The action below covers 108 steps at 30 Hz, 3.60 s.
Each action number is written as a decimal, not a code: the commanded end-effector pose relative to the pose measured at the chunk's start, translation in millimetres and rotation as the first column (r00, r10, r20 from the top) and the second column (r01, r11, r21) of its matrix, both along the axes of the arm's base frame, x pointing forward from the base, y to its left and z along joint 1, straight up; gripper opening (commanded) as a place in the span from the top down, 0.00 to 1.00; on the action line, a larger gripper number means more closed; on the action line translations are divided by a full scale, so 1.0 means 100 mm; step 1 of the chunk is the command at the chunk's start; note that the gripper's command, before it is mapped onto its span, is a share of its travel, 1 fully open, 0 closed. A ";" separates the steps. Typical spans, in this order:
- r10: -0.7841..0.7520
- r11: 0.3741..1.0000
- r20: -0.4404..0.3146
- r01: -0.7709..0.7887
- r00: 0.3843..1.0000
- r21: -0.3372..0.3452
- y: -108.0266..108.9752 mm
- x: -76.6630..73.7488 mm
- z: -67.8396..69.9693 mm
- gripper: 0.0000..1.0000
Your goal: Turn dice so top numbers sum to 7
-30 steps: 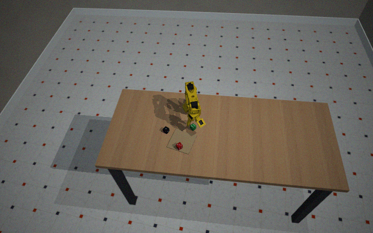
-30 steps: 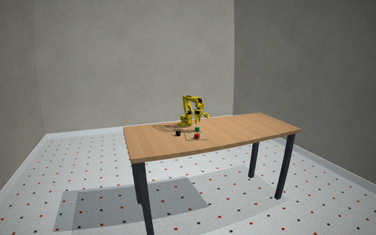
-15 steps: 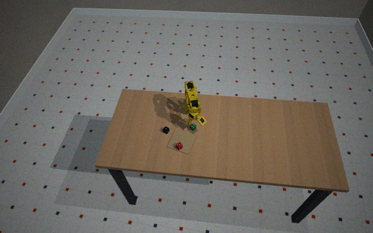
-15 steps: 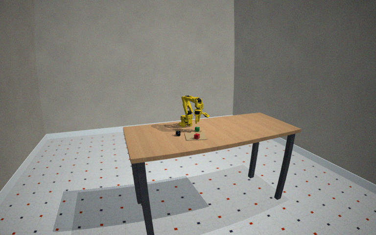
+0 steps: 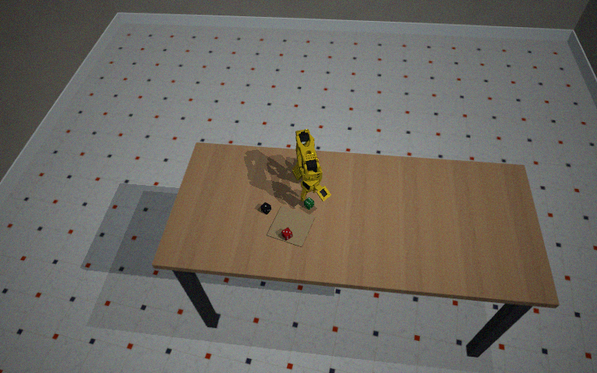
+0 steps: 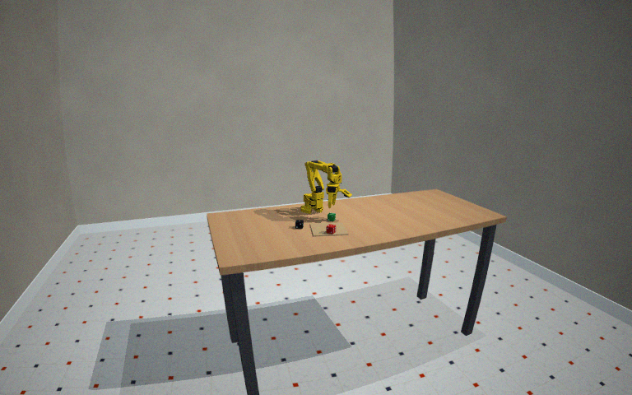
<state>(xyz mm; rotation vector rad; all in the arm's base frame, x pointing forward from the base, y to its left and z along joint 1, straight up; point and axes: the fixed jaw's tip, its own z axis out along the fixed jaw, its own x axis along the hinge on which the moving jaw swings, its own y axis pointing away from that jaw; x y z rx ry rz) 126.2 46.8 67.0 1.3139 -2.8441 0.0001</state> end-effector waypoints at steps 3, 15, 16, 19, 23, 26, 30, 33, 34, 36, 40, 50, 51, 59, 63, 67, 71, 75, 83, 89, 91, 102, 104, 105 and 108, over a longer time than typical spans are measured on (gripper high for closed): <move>0.044 0.999 0.045 -0.045 0.998 0.015 0.04 -0.01 -0.04 0.65; 0.044 0.999 0.045 -0.045 0.998 0.015 0.04 -0.01 -0.04 0.65; 0.044 0.999 0.045 -0.045 0.998 0.015 0.04 -0.01 -0.04 0.65; 0.044 0.999 0.045 -0.045 0.998 0.015 0.04 -0.01 -0.04 0.65; 0.044 0.999 0.045 -0.045 0.998 0.015 0.04 -0.01 -0.06 0.65; 0.044 0.999 0.045 -0.045 0.998 0.015 0.04 -0.01 -0.08 0.65; 0.044 0.999 0.045 -0.045 0.998 0.015 0.05 0.00 -0.12 0.65; 0.044 0.999 0.045 -0.045 0.998 0.015 0.05 0.00 -0.14 0.65; 0.044 0.999 0.045 -0.045 0.998 0.015 0.05 0.00 -0.15 0.65; 0.044 0.999 0.045 -0.045 0.998 0.015 0.05 0.01 -0.19 0.65; 0.044 0.999 0.045 -0.045 0.998 0.015 0.05 0.01 -0.26 0.65; 0.044 0.999 0.045 -0.045 0.998 0.015 0.05 0.01 -0.40 0.65; 0.044 0.999 0.045 -0.045 0.998 0.015 0.05 0.01 -0.41 0.65; 0.044 0.999 0.045 -0.045 0.998 0.015 0.05 0.00 -0.48 0.65; 0.044 0.999 0.045 -0.045 0.998 0.015 0.05 0.00 -0.49 0.65; 0.044 0.999 0.045 -0.045 0.998 0.015 0.05 0.00 -0.49 0.65; 0.044 0.999 0.045 -0.045 0.998 0.015 0.05 0.00 -0.49 0.65; 0.044 0.999 0.045 -0.045 0.998 0.015 0.04 0.00 -0.49 0.66; 0.044 0.999 0.045 -0.045 0.998 0.015 0.03 0.02 -0.49 0.69; 0.044 0.999 0.045 -0.045 0.998 0.014 0.02 0.03 -0.49 0.73; 0.044 0.999 0.045 -0.045 0.998 0.014 0.01 0.04 -0.49 0.74; 0.044 0.999 0.046 -0.045 0.998 0.013 -0.01 0.07 -0.49 0.81; 0.044 0.999 0.046 -0.045 0.998 0.013 -0.02 0.08 -0.49 0.82; 0.044 0.999 0.046 -0.045 0.998 0.013 -0.02 0.08 -0.49 0.82; 0.044 0.999 0.046 -0.045 0.998 0.013 -0.02 0.08 -0.49 0.83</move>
